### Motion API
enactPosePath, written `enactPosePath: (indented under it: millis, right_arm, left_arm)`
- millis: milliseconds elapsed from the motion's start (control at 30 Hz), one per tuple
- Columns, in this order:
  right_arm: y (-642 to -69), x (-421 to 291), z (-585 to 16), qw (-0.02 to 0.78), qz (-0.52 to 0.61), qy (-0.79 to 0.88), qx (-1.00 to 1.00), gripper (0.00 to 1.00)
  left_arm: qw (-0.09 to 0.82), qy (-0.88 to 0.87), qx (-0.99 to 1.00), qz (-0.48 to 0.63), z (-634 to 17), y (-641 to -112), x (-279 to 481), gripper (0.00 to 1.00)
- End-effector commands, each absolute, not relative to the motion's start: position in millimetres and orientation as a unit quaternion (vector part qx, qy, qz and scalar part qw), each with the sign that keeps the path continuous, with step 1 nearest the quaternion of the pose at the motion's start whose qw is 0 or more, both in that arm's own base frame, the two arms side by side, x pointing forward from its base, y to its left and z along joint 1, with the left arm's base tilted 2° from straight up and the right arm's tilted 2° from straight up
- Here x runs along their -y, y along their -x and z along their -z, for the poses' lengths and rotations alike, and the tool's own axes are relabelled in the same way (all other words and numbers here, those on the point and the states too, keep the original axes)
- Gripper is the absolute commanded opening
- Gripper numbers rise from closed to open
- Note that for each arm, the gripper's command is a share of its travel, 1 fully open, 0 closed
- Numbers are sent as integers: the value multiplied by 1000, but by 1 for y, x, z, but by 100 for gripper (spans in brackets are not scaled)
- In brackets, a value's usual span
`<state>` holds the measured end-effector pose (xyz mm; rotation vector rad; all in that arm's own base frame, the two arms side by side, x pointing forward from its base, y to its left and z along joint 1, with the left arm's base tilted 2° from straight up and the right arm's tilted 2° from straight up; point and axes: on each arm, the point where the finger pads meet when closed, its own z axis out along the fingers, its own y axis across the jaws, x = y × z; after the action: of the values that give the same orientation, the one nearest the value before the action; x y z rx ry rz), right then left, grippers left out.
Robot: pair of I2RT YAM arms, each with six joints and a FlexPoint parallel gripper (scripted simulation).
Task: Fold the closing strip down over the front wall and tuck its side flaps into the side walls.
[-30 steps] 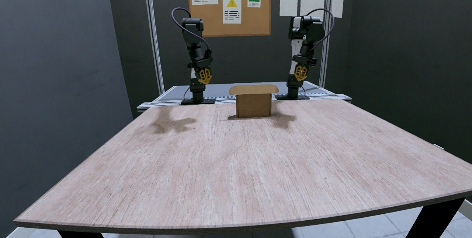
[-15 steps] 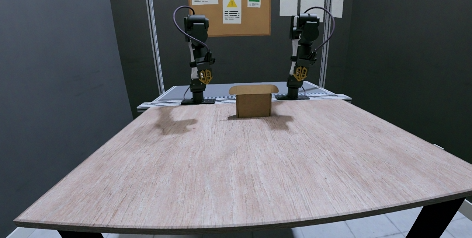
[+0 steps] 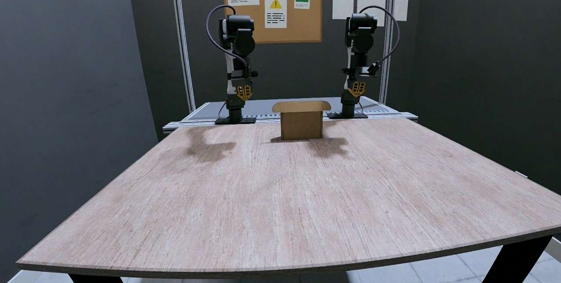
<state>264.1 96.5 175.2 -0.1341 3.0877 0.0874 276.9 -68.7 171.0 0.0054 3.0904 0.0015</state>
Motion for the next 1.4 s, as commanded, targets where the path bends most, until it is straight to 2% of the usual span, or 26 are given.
enactPosePath:
  millis: [0, 133, 167, 500, 1367]
  right_arm:
    - [-261, -92, -177, 7, -8, 12, -1000, 0]
    - [-262, -90, -178, 7, -8, 8, -1000, 0]
    - [-252, -94, -164, -13, 0, 14, -1000, 80]
    - [-257, -122, -157, 16, -13, 8, -1000, 80]
    - [-253, -121, -157, 152, -157, 221, -951, 80]
  left_arm:
    - [7, 29, -999, -20, -173, -274, 68, 0]
    - [7, 30, -999, -20, -173, -274, 68, 0]
    - [8, 30, -999, -20, -174, -274, 68, 0]
    - [12, 30, -999, -14, -174, -273, 67, 0]
    - [12, 30, -999, -14, -174, -273, 67, 0]
